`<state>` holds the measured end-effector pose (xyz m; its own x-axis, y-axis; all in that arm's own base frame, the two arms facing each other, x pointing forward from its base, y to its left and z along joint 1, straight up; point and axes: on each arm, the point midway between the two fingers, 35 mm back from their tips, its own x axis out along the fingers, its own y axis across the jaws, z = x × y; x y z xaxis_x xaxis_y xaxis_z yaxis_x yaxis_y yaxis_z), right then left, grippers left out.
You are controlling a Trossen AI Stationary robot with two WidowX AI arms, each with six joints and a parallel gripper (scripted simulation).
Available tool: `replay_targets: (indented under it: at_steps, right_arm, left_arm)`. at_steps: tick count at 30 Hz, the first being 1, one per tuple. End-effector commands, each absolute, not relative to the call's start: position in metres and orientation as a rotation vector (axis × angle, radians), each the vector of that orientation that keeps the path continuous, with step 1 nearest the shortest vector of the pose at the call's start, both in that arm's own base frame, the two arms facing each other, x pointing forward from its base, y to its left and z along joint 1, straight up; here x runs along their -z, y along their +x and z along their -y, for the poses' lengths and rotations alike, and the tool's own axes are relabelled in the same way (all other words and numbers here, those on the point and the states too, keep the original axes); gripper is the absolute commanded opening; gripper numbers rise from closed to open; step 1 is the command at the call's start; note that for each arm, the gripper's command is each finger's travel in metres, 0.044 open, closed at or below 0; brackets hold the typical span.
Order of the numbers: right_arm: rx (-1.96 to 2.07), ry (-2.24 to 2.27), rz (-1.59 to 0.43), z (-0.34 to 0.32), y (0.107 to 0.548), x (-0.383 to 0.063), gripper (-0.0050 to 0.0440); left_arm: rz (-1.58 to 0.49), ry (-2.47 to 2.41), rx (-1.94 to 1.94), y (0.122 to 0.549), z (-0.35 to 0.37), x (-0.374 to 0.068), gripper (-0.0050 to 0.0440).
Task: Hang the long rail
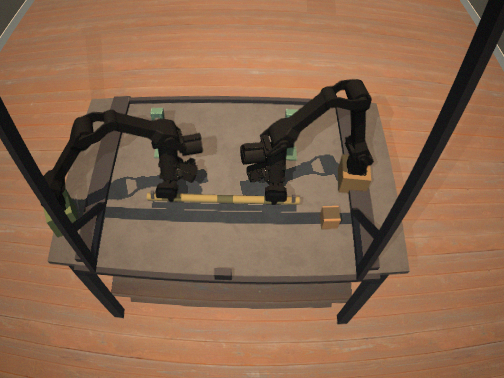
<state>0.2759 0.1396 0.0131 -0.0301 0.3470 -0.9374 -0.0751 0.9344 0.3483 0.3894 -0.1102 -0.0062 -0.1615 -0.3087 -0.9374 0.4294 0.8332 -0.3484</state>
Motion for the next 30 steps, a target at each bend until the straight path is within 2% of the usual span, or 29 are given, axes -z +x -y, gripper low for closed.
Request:
replay_targets:
  at_steps: [1, 14, 30]
  right_arm:
    - [-0.358, 0.225, -1.540, -0.140, 0.277, -0.023, -0.0050]
    - [-0.358, 0.225, -1.540, -0.140, 0.277, -0.011, -0.0050]
    - [-0.358, 0.225, -1.541, -0.140, 0.276, 0.028, -0.0050]
  left_arm:
    - [-1.574, 0.097, 0.661, 0.396, 0.112, -0.006, -0.0050]
    - [-1.574, 0.097, 0.661, 0.396, 0.112, 0.005, -0.0050]
    - [-1.574, 0.097, 0.661, 0.399, 0.113, 0.049, -0.0050]
